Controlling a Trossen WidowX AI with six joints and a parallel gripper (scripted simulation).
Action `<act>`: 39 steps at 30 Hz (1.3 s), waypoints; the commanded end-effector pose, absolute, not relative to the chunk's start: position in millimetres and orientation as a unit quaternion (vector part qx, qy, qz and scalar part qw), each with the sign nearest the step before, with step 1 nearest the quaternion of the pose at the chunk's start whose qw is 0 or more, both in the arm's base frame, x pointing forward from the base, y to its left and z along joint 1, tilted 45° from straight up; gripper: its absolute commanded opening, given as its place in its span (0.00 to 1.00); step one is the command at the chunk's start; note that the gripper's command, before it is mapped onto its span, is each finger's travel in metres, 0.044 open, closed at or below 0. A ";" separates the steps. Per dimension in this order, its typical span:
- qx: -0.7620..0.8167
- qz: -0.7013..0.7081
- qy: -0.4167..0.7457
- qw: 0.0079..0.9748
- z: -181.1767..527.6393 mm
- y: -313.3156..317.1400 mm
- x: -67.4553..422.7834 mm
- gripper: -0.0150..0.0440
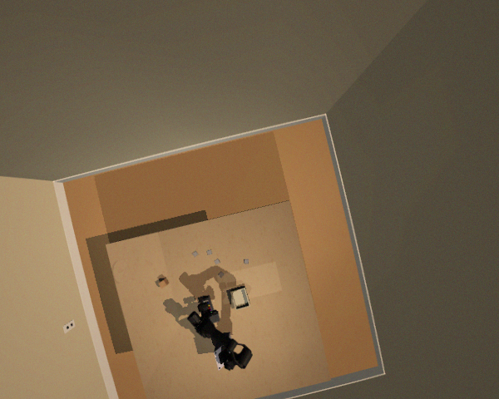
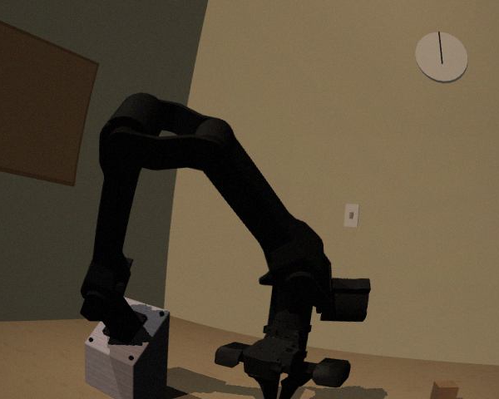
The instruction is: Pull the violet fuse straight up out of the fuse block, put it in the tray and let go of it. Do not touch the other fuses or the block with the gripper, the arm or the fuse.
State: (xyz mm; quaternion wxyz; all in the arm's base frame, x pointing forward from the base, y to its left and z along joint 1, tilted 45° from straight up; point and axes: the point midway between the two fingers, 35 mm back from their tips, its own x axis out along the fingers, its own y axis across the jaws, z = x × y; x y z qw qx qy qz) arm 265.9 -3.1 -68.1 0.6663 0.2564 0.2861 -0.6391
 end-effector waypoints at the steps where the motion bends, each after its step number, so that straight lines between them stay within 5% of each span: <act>1: 0.257 -0.639 0.286 0.666 -67.9 -2.9 266.1 0.25; 39: 0.256 -0.638 0.287 0.667 -55.4 10.3 266.3 0.25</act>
